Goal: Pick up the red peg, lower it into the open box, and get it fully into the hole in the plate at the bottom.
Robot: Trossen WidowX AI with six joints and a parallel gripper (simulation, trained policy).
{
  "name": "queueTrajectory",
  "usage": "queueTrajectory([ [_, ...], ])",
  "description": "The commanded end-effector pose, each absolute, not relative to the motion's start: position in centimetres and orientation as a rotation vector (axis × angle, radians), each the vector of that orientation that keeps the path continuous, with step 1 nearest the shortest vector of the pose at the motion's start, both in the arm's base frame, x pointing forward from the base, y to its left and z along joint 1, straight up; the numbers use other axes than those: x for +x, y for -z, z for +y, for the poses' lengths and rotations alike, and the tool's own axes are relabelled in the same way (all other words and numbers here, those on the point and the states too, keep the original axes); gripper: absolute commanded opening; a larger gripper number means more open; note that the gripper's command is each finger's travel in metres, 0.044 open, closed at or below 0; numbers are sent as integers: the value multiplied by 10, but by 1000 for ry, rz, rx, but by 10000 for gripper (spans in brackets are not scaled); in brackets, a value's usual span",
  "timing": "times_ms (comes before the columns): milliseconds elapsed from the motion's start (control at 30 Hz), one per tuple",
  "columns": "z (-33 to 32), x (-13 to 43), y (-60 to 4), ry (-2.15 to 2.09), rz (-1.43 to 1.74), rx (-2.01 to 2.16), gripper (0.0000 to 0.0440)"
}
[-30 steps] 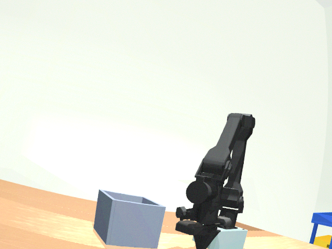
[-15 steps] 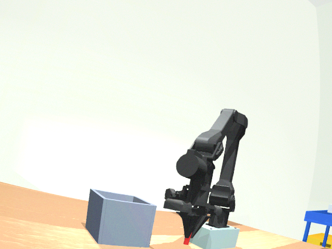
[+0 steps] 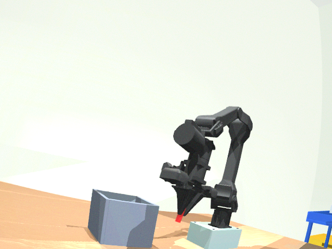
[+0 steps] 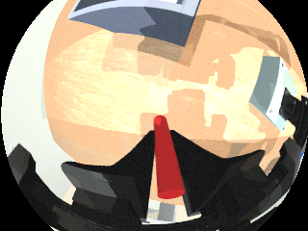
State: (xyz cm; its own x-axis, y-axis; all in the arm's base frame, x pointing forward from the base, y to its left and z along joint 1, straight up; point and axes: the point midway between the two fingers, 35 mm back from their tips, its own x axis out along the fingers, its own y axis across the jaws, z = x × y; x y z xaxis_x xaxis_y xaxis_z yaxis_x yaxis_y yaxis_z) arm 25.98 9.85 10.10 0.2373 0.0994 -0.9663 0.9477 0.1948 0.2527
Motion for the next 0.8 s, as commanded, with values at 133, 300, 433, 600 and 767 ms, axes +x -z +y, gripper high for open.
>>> queueTrajectory([
  [133, 74, 270, -130, 833, 1111, 1198, 0],
  [300, 56, 275, -140, 852, 1085, 1184, 0],
  [433, 42, 278, -144, 872, 1069, 1173, 0],
  [600, 26, 279, -145, 900, 1057, 1160, 0],
  [767, 11, 280, -145, 928, 1054, 1148, 0],
])
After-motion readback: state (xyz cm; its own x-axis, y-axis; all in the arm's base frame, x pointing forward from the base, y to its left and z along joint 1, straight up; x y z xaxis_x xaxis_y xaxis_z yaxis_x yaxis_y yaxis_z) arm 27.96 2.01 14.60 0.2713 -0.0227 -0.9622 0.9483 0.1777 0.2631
